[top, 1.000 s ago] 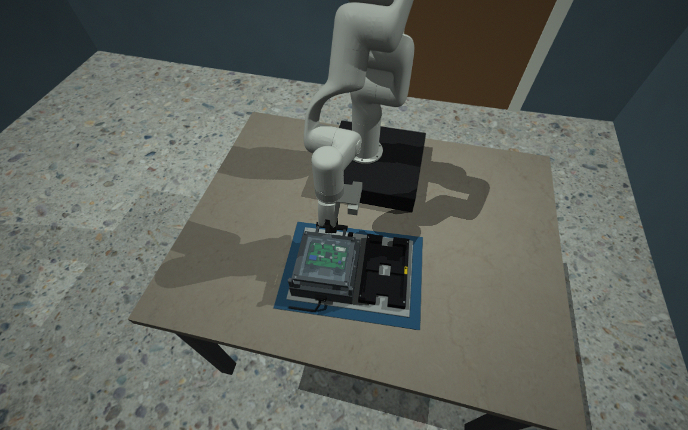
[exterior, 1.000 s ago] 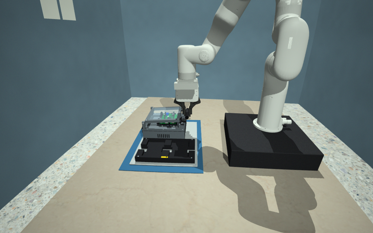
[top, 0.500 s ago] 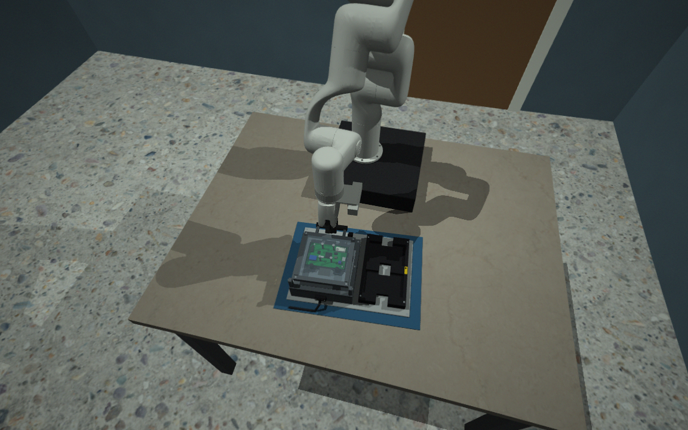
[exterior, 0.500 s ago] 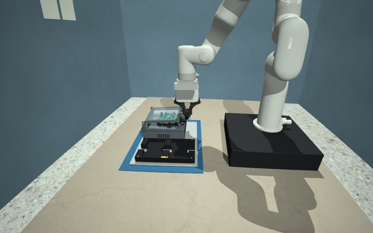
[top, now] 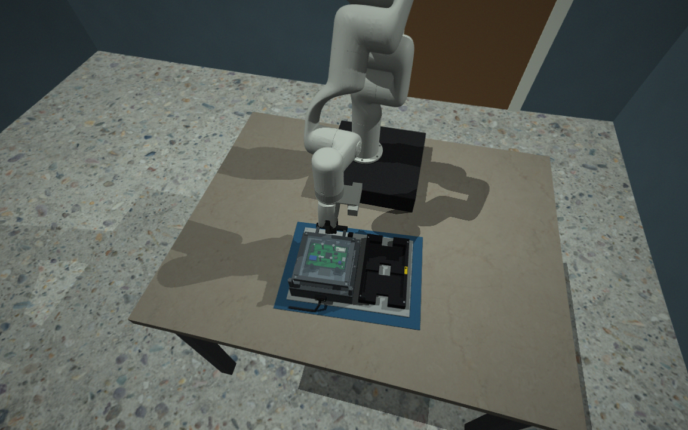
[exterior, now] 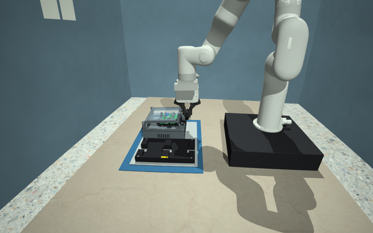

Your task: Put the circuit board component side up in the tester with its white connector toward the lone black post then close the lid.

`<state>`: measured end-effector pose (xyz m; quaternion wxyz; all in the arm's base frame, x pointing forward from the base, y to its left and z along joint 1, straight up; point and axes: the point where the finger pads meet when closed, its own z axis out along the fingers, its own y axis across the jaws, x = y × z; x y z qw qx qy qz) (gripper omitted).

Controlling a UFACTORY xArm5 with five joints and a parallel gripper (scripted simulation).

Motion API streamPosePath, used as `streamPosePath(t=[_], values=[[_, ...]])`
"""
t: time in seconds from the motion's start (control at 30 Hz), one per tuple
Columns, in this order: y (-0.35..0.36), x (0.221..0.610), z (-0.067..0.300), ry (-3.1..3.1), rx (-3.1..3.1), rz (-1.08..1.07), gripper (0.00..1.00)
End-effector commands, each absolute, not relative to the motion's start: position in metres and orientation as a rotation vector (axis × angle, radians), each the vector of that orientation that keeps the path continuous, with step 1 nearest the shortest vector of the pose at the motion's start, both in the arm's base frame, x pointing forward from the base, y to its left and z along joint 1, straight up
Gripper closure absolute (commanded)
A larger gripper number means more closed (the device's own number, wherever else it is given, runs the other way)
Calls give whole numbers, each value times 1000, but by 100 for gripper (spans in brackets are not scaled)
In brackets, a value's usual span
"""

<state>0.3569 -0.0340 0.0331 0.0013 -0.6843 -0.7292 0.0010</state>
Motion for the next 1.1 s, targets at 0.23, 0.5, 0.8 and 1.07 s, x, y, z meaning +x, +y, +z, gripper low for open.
streamPosePath(t=[0.23, 0.5, 0.8, 1.07], values=[[-34, 358, 32, -2291, -2149, 1, 100], [-34, 358, 31, -2291, -2149, 1, 100], [-34, 358, 30, -2291, -2149, 1, 100], [-34, 358, 28, -2291, -2149, 1, 100]])
